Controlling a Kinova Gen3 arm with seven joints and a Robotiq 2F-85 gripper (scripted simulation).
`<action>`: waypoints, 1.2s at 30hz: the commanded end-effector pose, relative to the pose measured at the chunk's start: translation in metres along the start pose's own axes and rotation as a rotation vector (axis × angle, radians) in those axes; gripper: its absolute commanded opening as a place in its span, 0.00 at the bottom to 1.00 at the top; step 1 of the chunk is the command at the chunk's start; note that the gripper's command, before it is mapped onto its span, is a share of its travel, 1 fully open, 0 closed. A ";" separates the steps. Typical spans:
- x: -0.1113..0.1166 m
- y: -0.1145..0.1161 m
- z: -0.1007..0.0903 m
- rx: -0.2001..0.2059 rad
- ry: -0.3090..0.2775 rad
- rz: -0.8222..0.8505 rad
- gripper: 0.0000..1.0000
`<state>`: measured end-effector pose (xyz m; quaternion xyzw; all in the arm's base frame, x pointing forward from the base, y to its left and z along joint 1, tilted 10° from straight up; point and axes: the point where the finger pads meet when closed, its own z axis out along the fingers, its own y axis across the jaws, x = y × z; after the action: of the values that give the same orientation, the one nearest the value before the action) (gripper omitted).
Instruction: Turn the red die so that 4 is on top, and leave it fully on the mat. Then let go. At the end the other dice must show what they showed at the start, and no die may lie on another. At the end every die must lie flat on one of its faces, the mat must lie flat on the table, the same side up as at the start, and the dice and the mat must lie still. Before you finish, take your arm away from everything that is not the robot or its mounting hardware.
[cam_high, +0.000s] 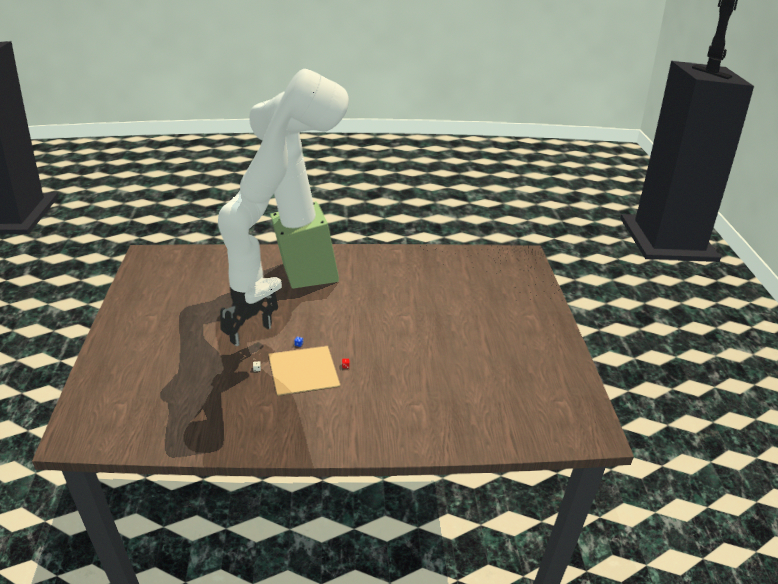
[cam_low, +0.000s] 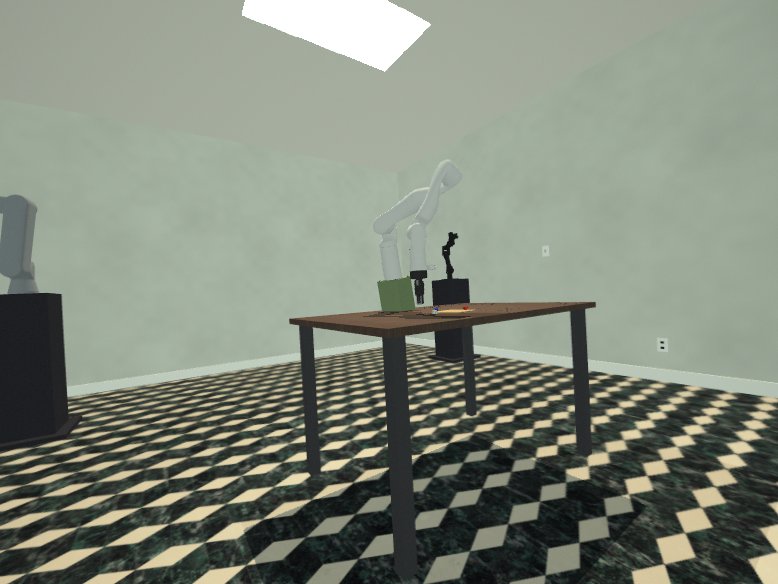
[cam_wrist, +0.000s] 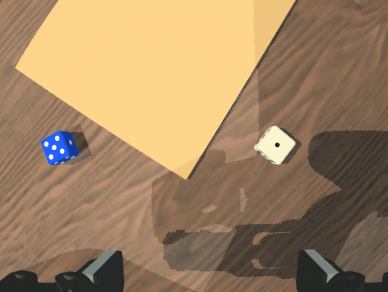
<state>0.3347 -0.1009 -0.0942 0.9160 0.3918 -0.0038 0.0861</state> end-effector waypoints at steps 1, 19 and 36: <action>0.000 -0.025 0.000 0.007 -0.009 -0.019 1.00; -0.001 -0.081 -0.001 0.007 -0.009 -0.019 1.00; -0.001 -0.081 -0.001 0.007 -0.009 -0.019 1.00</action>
<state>0.2756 -0.0463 -0.1063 0.9125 0.4000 -0.0104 0.0845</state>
